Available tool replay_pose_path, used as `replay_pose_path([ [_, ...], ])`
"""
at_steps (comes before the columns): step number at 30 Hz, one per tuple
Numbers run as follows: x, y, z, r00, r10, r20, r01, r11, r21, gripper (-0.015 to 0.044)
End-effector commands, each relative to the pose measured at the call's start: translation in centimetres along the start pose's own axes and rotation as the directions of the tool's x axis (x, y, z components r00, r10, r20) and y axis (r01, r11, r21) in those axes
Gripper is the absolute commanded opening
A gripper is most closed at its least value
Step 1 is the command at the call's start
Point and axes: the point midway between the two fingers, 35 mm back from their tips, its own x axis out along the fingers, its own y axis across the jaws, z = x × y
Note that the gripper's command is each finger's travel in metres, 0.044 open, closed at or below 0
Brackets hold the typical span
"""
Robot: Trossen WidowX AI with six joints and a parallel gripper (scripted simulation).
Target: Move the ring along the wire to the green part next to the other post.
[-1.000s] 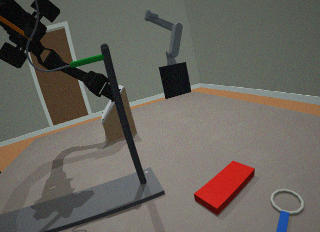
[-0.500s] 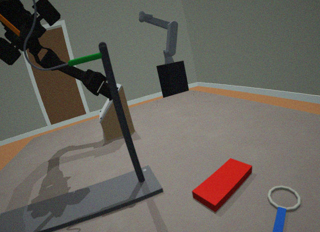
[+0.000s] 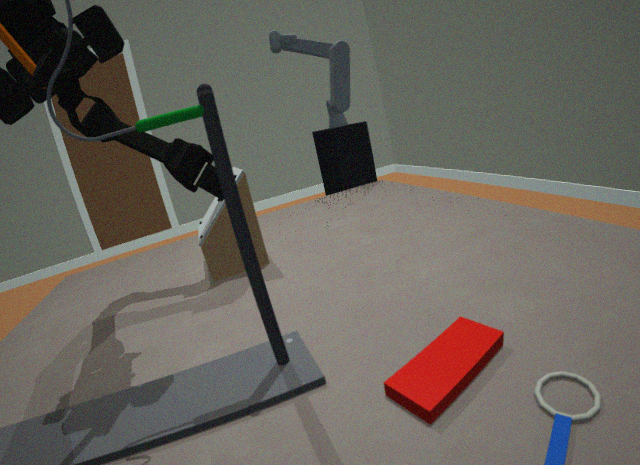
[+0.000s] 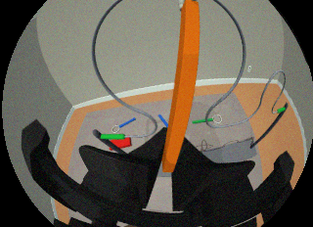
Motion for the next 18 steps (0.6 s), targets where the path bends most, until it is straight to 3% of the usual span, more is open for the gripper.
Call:
replay_pose_path([
  [1,0.01,-0.16,-0.03,1.000,-0.026,0.007,0.026,0.998,-0.051,-0.0150],
  [18,0.07,-0.93,0.06,0.991,-0.122,0.046,0.129,0.964,-0.232,-0.0150],
])
